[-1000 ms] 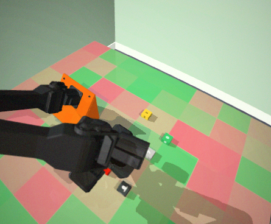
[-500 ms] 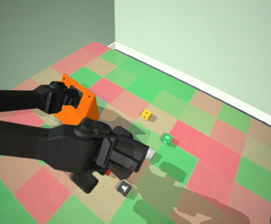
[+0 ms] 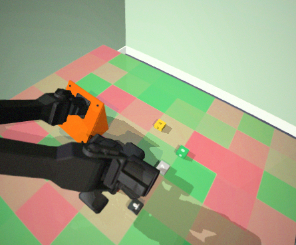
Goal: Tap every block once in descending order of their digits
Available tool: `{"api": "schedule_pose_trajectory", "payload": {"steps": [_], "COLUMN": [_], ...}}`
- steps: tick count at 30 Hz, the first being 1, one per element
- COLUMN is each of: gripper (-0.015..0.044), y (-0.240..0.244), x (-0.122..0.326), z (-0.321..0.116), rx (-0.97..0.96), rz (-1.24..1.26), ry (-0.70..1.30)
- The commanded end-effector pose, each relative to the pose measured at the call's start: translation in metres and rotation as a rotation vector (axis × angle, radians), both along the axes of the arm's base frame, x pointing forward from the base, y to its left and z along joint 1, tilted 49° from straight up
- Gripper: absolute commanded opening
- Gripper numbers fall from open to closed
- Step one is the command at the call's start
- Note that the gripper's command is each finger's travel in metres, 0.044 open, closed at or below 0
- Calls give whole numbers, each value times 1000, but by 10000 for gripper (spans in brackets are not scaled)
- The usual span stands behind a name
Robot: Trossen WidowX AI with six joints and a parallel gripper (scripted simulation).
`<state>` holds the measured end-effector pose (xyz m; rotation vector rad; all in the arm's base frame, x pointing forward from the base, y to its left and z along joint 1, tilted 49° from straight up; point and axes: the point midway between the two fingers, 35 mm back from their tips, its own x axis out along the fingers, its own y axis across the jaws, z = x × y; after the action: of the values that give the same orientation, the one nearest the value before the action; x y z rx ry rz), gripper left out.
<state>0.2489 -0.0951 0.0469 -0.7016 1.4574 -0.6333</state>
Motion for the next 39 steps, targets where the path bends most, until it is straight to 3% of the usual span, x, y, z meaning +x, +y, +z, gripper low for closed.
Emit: {"api": "schedule_pose_trajectory", "payload": {"steps": [1, 14, 20, 26, 31, 39], "gripper": [20, 20, 20, 20, 20, 20], "y": [-5, 20, 78, 80, 105, 166], "x": [-3, -3, -4, -4, 24, 72], "z": [-4, 17, 66, 68, 47, -25], "rx": [-4, -2, 1, 0, 4, 7], "rz": [-2, -2, -2, -2, -1, -2], "ry": [11, 11, 12, 12, 11, 6]}}
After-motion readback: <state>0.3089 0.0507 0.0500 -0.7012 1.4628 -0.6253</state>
